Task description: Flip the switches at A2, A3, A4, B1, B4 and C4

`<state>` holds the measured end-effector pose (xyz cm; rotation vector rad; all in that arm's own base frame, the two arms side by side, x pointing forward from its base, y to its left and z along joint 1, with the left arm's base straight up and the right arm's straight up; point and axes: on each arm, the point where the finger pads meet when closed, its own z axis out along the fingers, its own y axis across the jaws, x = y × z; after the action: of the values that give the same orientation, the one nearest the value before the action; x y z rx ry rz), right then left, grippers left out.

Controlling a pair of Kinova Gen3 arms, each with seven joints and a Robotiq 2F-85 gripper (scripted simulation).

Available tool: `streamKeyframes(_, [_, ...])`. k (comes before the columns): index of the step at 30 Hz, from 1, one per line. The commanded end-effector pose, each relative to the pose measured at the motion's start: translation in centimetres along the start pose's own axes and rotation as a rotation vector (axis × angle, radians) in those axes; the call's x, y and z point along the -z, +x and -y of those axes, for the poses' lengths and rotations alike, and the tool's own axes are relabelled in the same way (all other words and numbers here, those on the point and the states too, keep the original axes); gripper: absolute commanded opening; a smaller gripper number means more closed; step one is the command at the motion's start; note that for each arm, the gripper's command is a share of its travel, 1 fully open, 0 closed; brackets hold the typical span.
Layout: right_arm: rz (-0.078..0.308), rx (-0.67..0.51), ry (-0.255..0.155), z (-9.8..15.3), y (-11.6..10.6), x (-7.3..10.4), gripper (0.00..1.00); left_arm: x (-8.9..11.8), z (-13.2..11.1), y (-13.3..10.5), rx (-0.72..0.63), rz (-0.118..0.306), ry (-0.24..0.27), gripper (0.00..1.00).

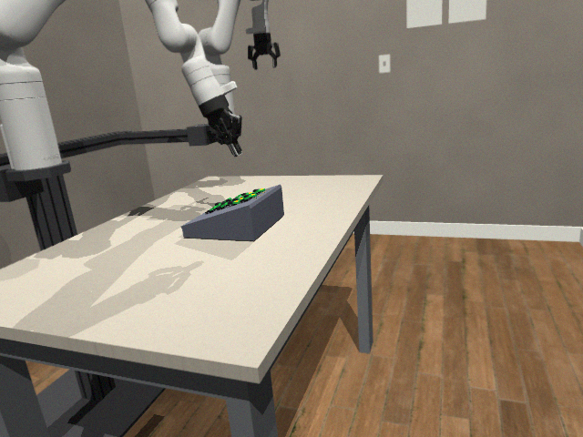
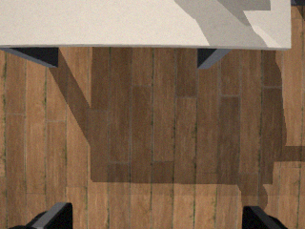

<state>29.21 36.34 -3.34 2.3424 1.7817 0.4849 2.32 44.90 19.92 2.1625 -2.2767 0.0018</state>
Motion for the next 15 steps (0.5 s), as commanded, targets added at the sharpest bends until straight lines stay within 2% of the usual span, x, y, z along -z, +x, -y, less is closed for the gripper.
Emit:
streamKeyframes(1, [0.023,0.027,0.020,-0.1,0.5,0.1,0.099,0.1,0.0,0.0,0.000,0.002,0.000,1.000])
streamKeyframes(8, [0.033,0.056,0.039,-0.2,1.0,0.4,0.099,0.1,0.0,0.0,0.000,0.002,0.000,1.000])
streamKeyframes(15, [0.044,0.109,0.084,-0.2,2.1,0.6,0.099,0.1,0.0,0.0,0.000,0.002,0.000,1.000])
